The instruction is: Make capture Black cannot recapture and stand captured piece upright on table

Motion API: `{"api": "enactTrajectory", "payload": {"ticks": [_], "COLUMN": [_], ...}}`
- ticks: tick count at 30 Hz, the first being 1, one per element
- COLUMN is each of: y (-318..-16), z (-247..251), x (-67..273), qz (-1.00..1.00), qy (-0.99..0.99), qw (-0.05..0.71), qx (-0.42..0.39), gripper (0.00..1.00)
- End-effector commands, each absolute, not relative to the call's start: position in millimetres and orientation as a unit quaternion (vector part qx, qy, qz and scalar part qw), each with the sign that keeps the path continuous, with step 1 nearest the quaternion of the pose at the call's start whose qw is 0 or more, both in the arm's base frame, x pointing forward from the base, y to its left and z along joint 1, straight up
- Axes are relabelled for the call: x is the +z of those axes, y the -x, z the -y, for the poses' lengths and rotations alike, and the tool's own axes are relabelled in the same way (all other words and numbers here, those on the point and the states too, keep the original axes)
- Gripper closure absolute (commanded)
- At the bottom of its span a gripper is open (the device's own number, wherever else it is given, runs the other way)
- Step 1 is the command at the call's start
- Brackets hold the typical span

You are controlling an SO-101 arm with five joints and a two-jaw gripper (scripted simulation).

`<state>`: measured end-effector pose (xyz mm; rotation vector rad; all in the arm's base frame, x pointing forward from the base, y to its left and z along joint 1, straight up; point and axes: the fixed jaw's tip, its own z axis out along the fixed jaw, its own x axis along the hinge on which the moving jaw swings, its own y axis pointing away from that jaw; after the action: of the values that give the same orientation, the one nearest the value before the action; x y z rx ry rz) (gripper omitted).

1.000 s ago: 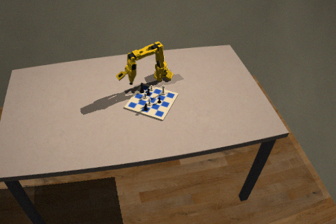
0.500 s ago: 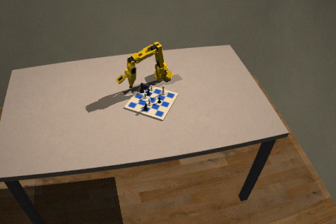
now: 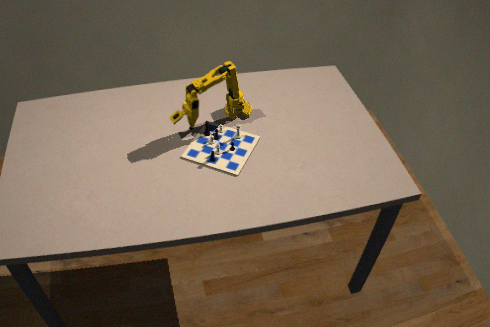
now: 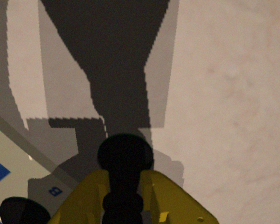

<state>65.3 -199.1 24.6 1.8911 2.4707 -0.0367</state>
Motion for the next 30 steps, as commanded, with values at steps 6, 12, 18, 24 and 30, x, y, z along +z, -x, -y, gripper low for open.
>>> {"api": "enactTrajectory", "payload": {"ticks": [6,12,18,24,30], "y": [-66.0,-66.1,-67.4,-68.1,-68.6], "z": [192.8,192.9,194.0,194.5,196.1], "x": [17.6,17.9,20.7,22.2,24.0], "qz": [-0.794,-0.794,-0.794,-0.794,-0.794], "qy": [-0.608,-0.608,-0.608,-0.608,-0.608], "qw": [0.01,0.01,0.01,0.01,0.01], "qx": [-0.007,-0.007,-0.007,-0.007,-0.007], "gripper": [1.0,1.0,1.0,1.0,1.0]}}
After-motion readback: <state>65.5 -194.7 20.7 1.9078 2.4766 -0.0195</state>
